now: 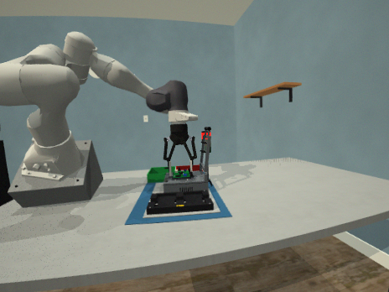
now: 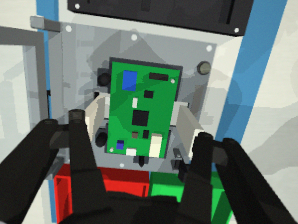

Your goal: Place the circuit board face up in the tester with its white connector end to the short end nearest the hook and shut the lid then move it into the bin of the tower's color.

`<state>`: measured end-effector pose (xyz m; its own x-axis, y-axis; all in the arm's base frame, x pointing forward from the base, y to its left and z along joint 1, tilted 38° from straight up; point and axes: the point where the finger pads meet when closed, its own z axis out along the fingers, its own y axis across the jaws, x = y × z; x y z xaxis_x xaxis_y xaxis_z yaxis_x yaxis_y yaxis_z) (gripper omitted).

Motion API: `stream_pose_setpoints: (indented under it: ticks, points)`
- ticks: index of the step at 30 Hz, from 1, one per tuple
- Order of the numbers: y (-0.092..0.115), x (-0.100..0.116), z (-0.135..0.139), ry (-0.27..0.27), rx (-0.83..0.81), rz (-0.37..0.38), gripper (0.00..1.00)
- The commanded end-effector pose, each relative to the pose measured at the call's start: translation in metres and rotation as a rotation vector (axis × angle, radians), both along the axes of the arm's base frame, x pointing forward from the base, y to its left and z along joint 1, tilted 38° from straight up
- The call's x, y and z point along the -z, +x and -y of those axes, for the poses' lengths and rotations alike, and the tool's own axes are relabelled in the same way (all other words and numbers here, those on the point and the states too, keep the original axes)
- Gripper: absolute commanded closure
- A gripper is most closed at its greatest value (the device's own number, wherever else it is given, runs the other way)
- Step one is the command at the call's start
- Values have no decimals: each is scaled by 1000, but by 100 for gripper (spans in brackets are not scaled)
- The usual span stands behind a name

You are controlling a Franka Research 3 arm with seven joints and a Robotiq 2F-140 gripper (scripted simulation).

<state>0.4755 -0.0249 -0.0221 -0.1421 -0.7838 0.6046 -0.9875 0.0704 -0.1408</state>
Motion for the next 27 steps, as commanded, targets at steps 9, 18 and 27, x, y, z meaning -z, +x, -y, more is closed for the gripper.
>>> stream_pose_setpoints:
  ticks: [9, 18, 27]
  points:
    - [2, 1, -2, 2, -4, -1, 42]
    - [2, 2, -3, 2, -4, -1, 42]
    - [2, 2, -3, 2, -4, -1, 42]
